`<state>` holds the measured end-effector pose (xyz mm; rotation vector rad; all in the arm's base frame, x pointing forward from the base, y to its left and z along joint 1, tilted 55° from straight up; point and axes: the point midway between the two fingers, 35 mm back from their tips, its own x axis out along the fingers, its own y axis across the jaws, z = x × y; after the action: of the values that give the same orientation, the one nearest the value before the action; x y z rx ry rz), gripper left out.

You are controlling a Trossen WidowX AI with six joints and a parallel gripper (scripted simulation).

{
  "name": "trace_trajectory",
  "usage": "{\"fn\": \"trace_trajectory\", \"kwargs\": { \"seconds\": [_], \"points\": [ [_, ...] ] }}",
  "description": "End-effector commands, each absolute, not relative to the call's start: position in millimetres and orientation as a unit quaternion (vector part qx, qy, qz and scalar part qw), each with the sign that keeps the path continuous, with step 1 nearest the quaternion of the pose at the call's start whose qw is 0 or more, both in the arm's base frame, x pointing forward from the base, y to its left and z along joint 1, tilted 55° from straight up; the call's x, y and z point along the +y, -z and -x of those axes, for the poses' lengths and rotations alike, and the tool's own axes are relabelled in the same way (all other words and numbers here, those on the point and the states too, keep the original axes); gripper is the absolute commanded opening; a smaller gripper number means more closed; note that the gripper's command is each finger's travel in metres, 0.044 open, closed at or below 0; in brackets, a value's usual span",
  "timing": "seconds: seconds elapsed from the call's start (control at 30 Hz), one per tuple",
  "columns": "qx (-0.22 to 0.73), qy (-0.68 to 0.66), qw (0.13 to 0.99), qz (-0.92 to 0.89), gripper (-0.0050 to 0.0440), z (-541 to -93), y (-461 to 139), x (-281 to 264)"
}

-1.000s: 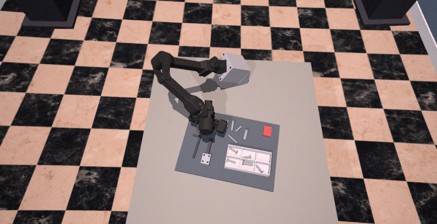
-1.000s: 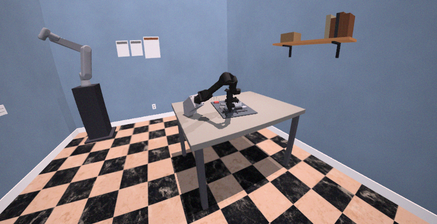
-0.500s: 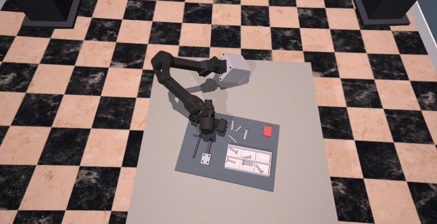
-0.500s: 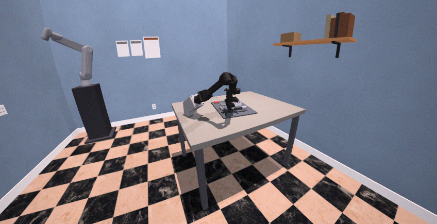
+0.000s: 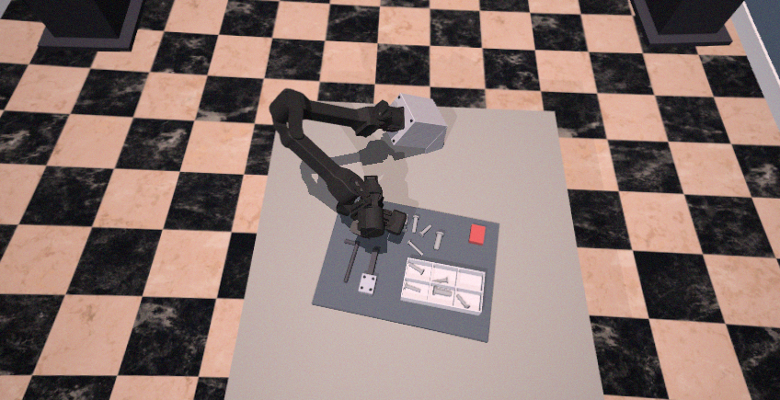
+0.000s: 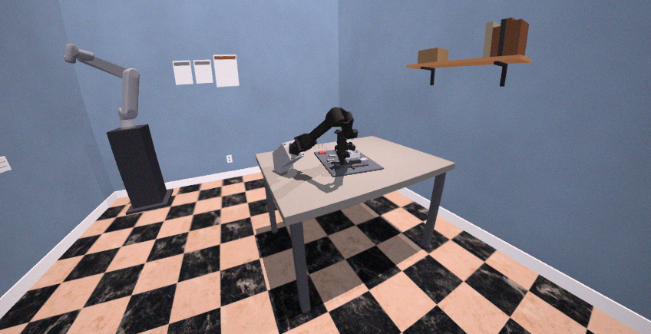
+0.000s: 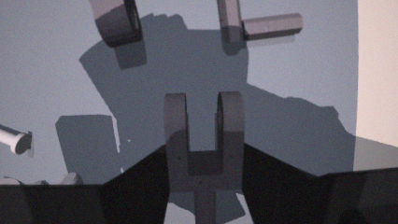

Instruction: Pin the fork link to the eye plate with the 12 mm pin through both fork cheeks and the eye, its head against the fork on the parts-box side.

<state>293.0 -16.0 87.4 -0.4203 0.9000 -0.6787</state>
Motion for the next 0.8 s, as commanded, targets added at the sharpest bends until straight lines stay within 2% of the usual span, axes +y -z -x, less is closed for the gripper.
{"fn": "trace_trajectory", "kwargs": {
  "seconds": [0.0, 0.77],
  "points": [
    [0.411, 0.318, 0.834, 0.188, -0.005, -295.3, -98.3, -9.5],
    [0.411, 0.317, 0.834, 0.188, -0.005, -290.1, -104.4, -1.4]
  ]
}}
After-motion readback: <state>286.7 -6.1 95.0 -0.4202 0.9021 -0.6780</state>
